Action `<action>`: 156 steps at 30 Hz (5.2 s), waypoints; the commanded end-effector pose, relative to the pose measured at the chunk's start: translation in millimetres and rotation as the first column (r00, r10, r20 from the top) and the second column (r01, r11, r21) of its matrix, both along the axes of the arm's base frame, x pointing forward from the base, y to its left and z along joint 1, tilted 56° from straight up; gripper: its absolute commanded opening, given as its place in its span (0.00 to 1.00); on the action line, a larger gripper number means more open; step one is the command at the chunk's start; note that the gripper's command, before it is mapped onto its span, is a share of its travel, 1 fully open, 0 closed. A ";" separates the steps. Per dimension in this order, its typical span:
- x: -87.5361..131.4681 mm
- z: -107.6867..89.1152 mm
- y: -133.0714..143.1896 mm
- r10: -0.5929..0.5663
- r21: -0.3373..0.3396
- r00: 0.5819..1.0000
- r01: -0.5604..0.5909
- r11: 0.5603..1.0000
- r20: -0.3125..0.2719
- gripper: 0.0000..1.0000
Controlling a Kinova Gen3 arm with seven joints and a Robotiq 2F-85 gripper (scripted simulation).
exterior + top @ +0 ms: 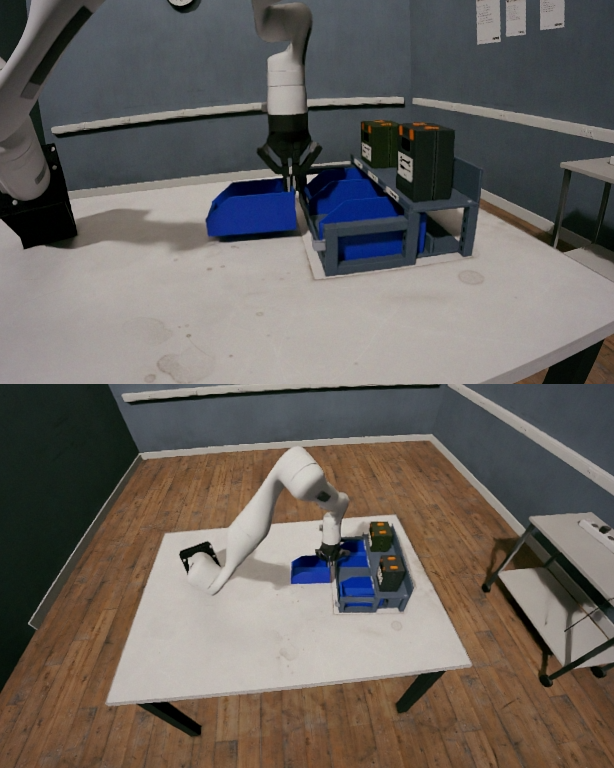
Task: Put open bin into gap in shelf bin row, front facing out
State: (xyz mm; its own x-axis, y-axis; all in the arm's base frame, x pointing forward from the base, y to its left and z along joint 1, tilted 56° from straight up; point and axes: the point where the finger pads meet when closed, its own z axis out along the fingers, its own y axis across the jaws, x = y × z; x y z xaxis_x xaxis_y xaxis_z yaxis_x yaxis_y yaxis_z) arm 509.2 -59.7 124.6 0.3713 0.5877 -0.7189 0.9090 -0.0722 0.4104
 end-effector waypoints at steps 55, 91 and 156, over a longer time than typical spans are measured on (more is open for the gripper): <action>0.4 1.6 4.7 0.003 0.002 1.000 -0.003 1.000 0.001 0.10; 18.2 9.7 1.9 0.003 0.002 1.000 -0.003 1.000 0.001 0.10; 52.0 25.0 -0.3 0.003 0.002 1.000 -0.003 1.000 0.001 0.10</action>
State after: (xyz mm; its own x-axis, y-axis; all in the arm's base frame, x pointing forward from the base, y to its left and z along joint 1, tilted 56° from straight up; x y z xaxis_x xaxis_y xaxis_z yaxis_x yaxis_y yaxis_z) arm 557.8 -63.0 147.7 0.3719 0.5869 -0.7192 0.9091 -0.0733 0.4102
